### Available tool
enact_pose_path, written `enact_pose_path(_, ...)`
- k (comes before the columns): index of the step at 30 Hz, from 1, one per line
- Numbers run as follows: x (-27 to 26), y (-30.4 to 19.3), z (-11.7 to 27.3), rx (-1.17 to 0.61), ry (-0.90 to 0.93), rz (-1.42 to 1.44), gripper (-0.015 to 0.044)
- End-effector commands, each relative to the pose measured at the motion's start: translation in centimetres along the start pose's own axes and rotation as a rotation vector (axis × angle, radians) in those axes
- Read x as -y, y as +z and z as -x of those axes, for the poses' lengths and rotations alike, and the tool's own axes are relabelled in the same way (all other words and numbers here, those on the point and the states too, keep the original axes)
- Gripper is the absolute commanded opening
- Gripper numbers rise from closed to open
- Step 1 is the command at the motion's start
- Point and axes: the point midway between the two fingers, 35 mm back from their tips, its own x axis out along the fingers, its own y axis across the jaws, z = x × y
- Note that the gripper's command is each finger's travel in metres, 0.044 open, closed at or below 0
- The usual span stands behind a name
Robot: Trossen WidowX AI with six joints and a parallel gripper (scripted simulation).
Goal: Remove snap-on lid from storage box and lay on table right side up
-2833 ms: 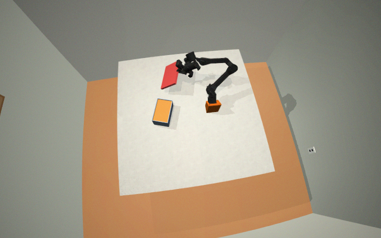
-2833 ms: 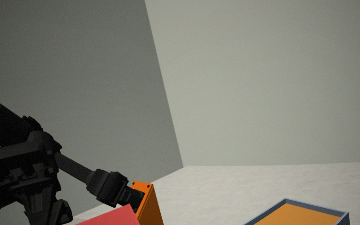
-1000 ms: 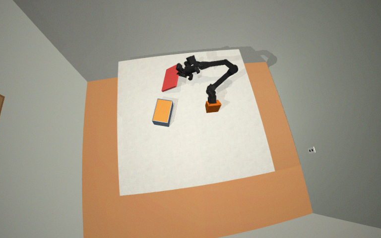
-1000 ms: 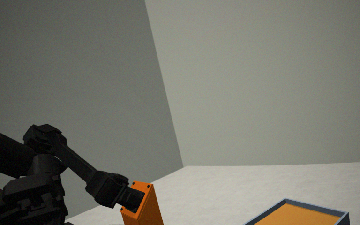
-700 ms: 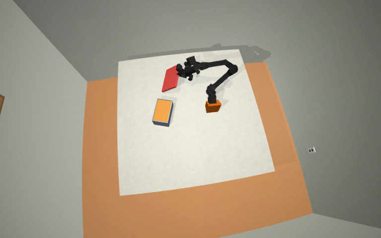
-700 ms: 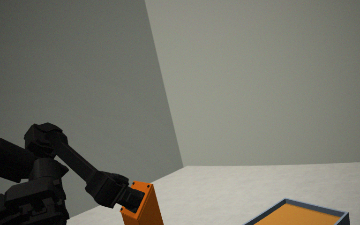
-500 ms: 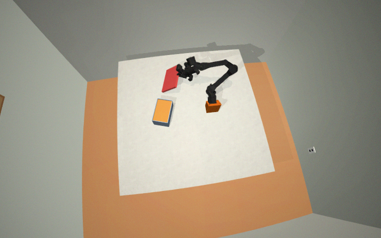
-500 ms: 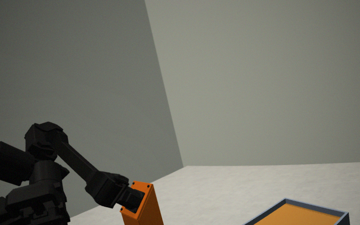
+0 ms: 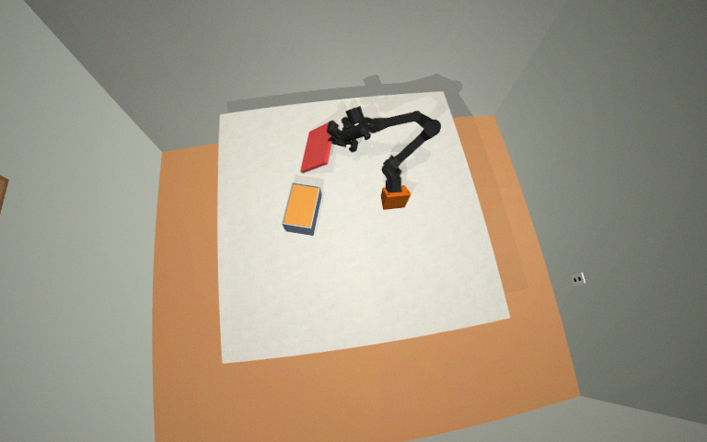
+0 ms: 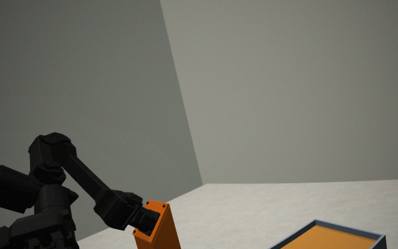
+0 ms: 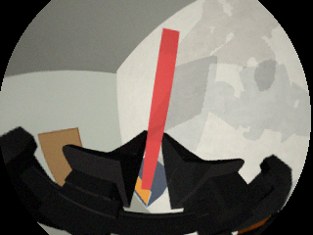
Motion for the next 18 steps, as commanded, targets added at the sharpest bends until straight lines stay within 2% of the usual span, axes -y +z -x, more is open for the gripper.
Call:
enact_pose_path(1,-0.1,-0.1,-0.1,-0.006,0.014,0.004,0.0)
enact_pose_path(18,0.9,0.0,-1.0,-0.005,0.015,0.005,0.0)
